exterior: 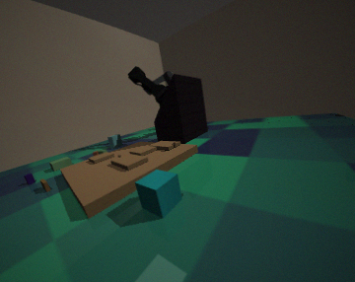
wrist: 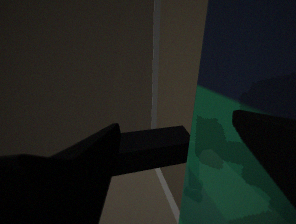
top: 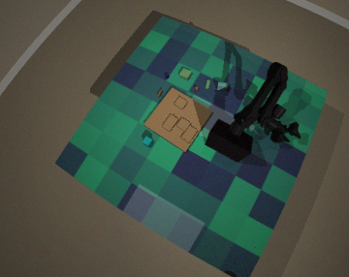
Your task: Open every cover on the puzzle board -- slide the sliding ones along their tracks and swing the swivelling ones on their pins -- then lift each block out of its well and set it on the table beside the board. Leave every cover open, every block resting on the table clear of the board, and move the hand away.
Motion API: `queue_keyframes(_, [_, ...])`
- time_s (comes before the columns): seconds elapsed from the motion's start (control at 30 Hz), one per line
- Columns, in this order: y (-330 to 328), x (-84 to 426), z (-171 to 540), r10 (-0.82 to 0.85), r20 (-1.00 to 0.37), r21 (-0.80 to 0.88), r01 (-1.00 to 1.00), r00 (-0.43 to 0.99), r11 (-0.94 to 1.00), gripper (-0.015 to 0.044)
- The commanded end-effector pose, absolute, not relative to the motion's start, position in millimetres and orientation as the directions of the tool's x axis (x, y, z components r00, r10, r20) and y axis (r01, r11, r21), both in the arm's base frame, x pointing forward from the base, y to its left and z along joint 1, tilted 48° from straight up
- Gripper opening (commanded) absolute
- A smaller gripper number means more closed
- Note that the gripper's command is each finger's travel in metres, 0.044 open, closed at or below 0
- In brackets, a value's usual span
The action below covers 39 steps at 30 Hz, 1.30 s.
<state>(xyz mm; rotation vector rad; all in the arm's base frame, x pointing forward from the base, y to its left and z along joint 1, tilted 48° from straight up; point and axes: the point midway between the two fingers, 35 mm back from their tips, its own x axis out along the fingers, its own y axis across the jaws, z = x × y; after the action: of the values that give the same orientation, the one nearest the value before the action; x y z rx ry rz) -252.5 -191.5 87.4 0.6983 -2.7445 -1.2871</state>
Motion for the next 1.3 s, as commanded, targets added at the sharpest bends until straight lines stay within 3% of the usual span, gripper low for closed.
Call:
queue_keyframes(0.0, [-191.7,-252.4,87.5,-0.410,-0.158,0.737,-0.384,-0.898,0.556,0.0374])
queue_keyframes(0.47, [-221.4,-232.1,96.2,-0.515,-0.139,0.777,-0.416,-0.846,0.472,0.0006])
queue_keyframes(1.27, [-260.0,-204.7,130.7,-0.624,-0.055,0.832,-0.381,-0.779,0.403,0.0000])
